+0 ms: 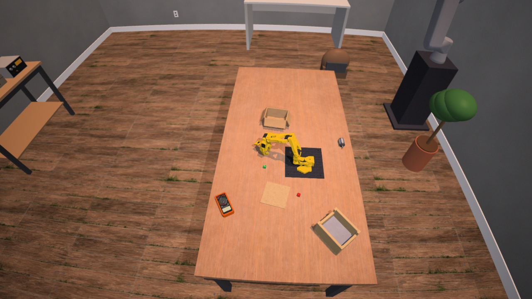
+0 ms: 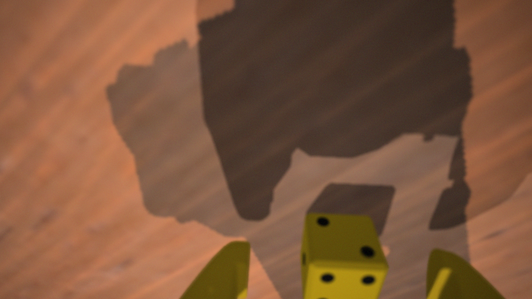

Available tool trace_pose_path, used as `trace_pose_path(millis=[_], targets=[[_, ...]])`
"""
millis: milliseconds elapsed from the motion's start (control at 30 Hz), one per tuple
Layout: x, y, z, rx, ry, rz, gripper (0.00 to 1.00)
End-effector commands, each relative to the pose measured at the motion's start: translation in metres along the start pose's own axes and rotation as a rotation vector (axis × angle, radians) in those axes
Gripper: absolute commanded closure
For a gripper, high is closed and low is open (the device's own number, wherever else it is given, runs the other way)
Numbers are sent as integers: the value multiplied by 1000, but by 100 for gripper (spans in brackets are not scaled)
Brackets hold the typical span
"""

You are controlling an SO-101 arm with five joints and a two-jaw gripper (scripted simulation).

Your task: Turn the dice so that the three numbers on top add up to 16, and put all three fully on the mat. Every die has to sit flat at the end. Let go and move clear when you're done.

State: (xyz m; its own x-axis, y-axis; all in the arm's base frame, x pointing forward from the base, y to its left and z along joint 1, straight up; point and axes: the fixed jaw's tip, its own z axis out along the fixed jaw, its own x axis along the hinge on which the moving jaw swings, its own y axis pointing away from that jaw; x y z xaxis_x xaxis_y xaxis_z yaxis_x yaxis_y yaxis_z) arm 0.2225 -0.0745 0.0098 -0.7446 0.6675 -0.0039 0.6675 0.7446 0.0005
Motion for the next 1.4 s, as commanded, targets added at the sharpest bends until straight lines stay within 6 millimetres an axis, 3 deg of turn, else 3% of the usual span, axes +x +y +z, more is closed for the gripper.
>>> trace_pose_path(millis=[0,533,1367], targets=[[4,-3,7,10,29,12,75],[4,-6,7,10,29,12,79],[4,-14,7,9,29,12,93]])
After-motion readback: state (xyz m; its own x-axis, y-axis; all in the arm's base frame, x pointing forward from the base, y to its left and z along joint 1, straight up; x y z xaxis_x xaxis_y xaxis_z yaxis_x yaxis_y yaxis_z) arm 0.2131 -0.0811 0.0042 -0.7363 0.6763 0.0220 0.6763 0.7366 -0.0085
